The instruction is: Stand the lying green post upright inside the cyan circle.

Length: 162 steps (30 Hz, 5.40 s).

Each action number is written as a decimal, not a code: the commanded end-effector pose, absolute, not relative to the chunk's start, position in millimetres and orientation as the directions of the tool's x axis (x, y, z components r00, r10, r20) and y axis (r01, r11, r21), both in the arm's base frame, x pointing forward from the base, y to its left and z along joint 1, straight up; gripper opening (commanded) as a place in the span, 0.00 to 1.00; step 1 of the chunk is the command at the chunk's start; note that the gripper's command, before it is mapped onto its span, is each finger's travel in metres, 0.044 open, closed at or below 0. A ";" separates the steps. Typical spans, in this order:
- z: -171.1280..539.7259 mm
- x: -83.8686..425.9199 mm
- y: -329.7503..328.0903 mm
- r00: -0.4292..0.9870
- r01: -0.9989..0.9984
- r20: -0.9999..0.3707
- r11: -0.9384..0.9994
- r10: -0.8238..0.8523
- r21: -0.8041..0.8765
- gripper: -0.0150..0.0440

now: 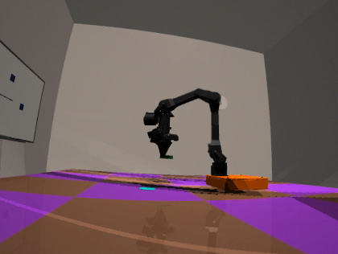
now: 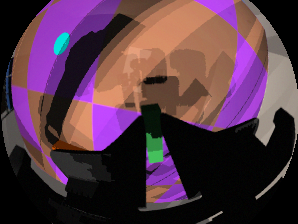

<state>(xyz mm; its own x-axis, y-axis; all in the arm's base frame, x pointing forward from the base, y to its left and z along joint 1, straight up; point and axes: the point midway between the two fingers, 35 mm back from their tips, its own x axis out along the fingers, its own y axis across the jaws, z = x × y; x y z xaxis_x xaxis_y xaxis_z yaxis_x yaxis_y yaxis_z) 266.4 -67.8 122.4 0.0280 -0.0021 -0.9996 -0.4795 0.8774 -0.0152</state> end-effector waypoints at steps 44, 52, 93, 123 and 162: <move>139.6 315.9 47.8 0.044 -0.813 -0.999 0.582 0.019 -0.025 0.29; 141.5 319.3 69.8 0.042 -0.851 -0.999 0.525 0.019 -0.025 0.29; 146.8 314.1 174.7 0.035 -0.969 -0.999 0.244 0.020 -0.029 0.29; 125.3 336.5 186.0 0.097 -0.939 -0.969 0.344 0.227 -0.013 0.29; 109.5 361.3 192.9 0.194 -0.905 -0.863 0.425 0.466 0.026 0.29</move>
<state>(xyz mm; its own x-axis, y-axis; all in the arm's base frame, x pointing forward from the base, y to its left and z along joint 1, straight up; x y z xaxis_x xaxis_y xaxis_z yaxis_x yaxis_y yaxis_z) 360.8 192.3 108.7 0.1857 0.4419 -0.8776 -0.9077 0.4192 0.0190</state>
